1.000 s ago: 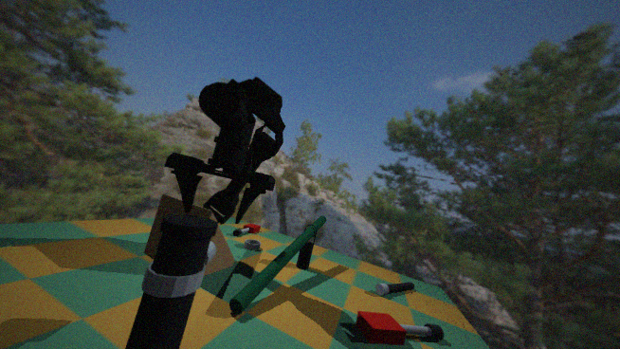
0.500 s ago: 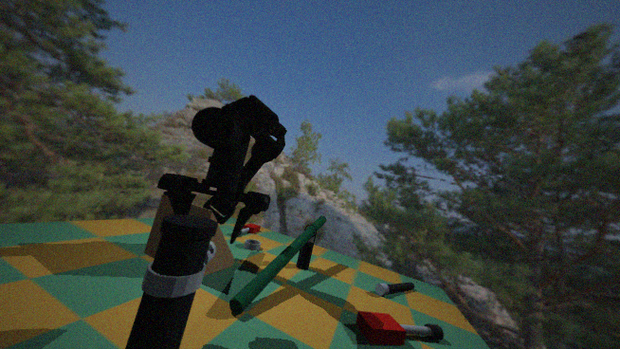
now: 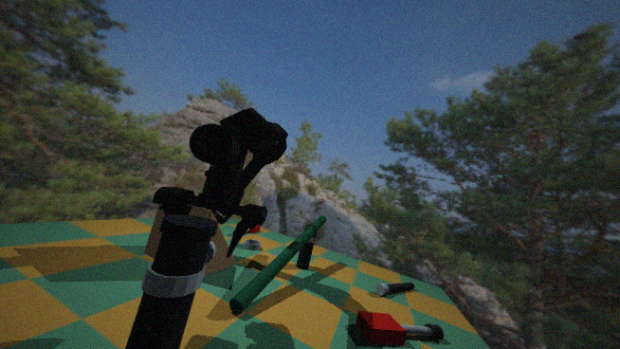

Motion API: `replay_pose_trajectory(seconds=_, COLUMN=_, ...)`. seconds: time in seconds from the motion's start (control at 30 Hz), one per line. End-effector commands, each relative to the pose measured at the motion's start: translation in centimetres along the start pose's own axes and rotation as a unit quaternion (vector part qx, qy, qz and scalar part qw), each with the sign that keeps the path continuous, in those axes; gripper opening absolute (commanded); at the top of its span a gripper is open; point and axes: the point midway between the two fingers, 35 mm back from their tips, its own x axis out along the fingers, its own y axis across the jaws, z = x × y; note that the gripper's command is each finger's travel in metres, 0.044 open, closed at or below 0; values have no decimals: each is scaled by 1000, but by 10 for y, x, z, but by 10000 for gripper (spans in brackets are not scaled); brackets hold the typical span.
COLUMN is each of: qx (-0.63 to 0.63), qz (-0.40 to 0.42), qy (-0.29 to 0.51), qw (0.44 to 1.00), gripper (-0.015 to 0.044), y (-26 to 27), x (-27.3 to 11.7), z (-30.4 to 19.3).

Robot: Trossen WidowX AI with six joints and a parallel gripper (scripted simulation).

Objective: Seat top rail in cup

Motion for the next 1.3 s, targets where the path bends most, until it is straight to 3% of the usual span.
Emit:
replay_pose_trajectory(seconds=0.0, qx=1, qz=-1, qy=-2, qw=1000, gripper=440, y=-1, x=8, z=1)
replay_pose_trajectory(seconds=0.67, qx=-8, qz=0, qy=-1, qw=1000, gripper=440, y=0, x=38, z=4)
replay_pose_trajectory(seconds=1.1, qx=-8, qz=0, qy=-1, qw=1000, gripper=99, y=0, x=38, z=4)
replay_pose_trajectory(seconds=1.2, qx=-8, qz=0, qy=-1, qw=1000, gripper=79, y=0, x=38, z=4)
replay_pose_trajectory(seconds=1.27, qx=-3, qz=0, qy=-1, qw=1000, gripper=26, y=-1, x=38, z=4)
